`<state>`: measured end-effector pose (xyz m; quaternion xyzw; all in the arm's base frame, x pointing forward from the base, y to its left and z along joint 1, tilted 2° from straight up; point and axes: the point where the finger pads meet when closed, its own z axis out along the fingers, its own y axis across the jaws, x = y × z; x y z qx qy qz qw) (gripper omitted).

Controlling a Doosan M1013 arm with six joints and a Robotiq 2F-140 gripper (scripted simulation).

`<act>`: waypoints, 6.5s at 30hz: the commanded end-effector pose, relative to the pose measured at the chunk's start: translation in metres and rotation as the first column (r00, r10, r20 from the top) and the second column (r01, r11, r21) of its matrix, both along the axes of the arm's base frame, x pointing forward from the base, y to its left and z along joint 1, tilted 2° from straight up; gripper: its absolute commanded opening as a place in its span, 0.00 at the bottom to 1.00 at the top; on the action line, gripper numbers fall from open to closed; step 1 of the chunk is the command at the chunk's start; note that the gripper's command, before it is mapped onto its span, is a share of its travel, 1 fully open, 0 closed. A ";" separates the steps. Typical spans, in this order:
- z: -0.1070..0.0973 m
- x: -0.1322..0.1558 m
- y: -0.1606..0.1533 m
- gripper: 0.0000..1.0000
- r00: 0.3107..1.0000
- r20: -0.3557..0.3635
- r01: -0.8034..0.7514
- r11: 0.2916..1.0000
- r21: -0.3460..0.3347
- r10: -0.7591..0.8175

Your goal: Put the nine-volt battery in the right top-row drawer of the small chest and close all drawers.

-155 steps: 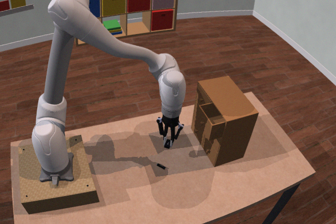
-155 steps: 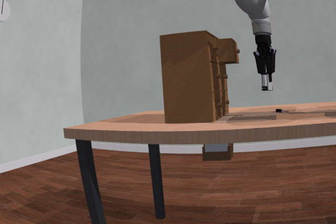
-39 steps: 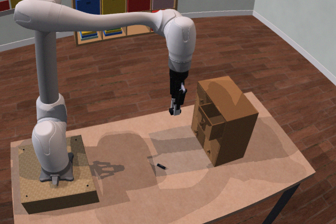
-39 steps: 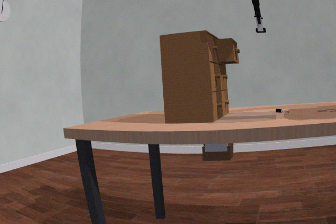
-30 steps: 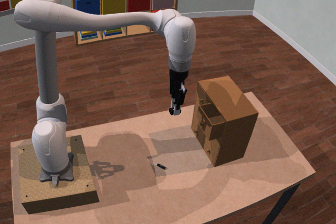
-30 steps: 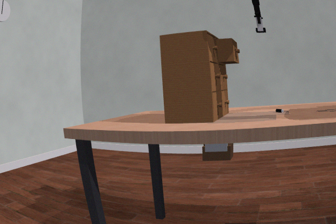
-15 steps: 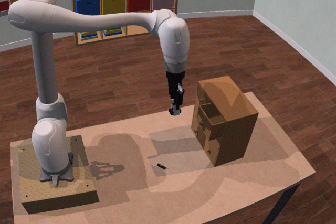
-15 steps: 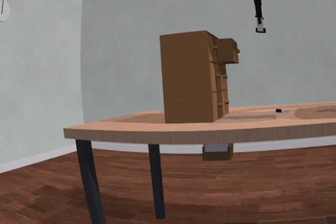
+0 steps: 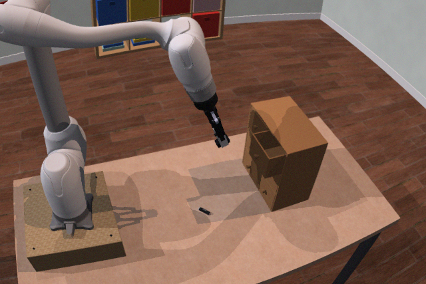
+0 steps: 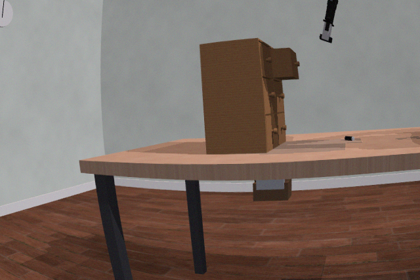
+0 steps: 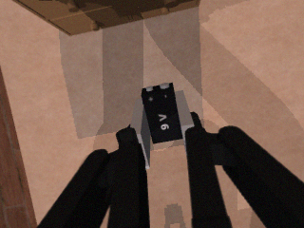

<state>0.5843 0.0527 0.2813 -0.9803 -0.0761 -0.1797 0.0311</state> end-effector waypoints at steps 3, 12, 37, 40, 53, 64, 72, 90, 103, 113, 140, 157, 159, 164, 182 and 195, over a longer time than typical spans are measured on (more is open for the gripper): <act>-0.003 -0.003 0.000 0.14 0.985 0.170 -0.001 0.999 0.033 -0.004; -0.007 -0.008 0.000 0.14 0.906 0.422 -0.007 0.997 0.078 -0.027; -0.010 -0.012 -0.001 0.14 0.795 0.604 -0.018 0.994 0.111 -0.053; -0.010 -0.013 0.000 0.14 0.781 0.622 -0.021 0.993 0.115 -0.055; -0.011 -0.014 -0.001 0.14 0.726 0.684 -0.027 0.992 0.126 -0.068; -0.012 -0.015 -0.001 0.14 0.676 0.732 -0.034 0.990 0.136 -0.078; -0.012 -0.016 -0.001 0.14 0.664 0.744 -0.034 0.990 0.138 -0.080; -0.012 -0.014 -0.001 0.14 0.661 0.746 -0.034 0.990 0.138 -0.081; -0.012 0.000 0.001 0.14 0.661 0.746 -0.034 0.990 0.138 -0.081; -0.012 0.027 0.006 0.14 0.661 0.746 -0.034 0.990 0.138 -0.081; -0.012 0.117 0.021 0.14 0.661 0.746 -0.034 0.990 0.138 -0.081; -0.011 0.153 0.027 0.14 0.661 0.746 -0.034 0.990 0.138 -0.081; -0.011 0.154 0.027 0.14 0.661 0.746 -0.034 0.990 0.138 -0.081; -0.011 0.157 0.027 0.14 0.661 0.746 -0.034 0.990 0.138 -0.081; -0.011 0.157 0.027 0.14 0.661 0.746 -0.034 0.990 0.138 -0.081; -0.011 0.157 0.027 0.21 0.661 0.746 -0.034 0.990 0.138 -0.081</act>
